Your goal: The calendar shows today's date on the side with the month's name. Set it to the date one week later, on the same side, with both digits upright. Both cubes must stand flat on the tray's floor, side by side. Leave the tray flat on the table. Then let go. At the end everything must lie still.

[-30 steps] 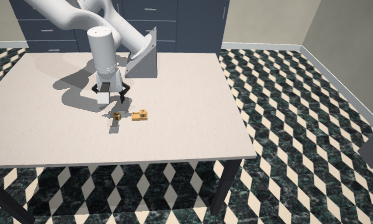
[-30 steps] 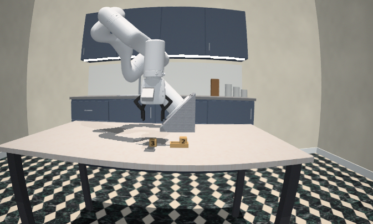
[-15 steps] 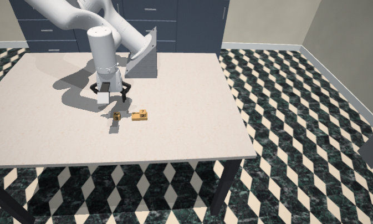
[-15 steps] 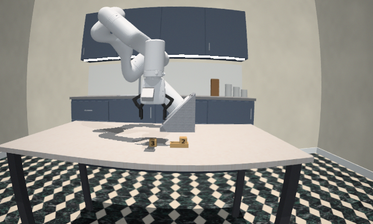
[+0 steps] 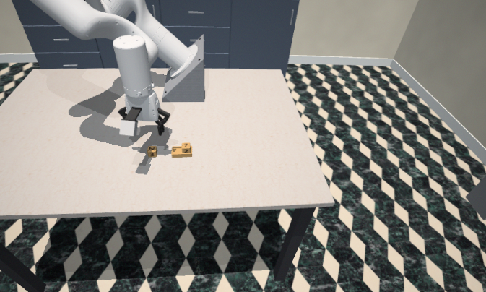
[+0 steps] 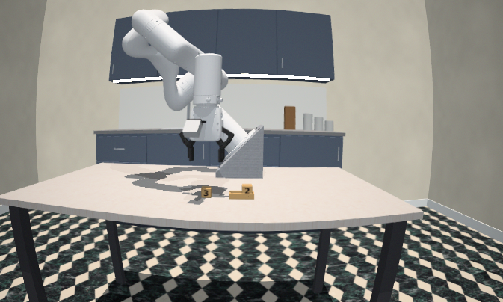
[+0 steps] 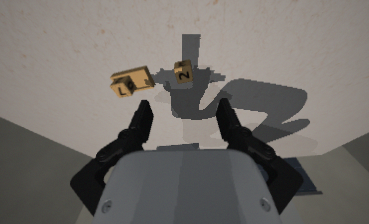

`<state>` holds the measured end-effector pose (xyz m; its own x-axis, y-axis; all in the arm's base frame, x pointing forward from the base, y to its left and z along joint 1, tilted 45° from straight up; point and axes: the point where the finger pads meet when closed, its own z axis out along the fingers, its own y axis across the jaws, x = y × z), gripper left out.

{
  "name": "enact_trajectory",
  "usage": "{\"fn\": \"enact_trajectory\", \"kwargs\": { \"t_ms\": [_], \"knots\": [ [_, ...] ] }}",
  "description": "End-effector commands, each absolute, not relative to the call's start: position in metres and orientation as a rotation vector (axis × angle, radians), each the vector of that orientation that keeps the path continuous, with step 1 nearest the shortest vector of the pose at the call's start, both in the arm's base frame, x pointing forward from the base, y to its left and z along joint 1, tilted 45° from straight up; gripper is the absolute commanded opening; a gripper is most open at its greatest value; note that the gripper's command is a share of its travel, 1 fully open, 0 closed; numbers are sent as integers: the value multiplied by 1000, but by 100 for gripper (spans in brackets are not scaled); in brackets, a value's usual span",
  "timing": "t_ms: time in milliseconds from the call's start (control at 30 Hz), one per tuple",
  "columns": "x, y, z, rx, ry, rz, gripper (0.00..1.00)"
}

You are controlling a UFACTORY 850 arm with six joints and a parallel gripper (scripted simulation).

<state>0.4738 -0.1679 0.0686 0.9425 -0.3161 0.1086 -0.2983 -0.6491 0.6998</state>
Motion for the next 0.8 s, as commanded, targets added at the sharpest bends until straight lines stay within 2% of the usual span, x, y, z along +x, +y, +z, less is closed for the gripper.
{"fn": "enact_trajectory", "kwargs": {
  "t_ms": [0, 767],
  "knots": [
    [474, -168, 68, 2271, -611, 61, 100],
    [474, -172, 65, 1957, -1367, 396, 100]
  ]
}}
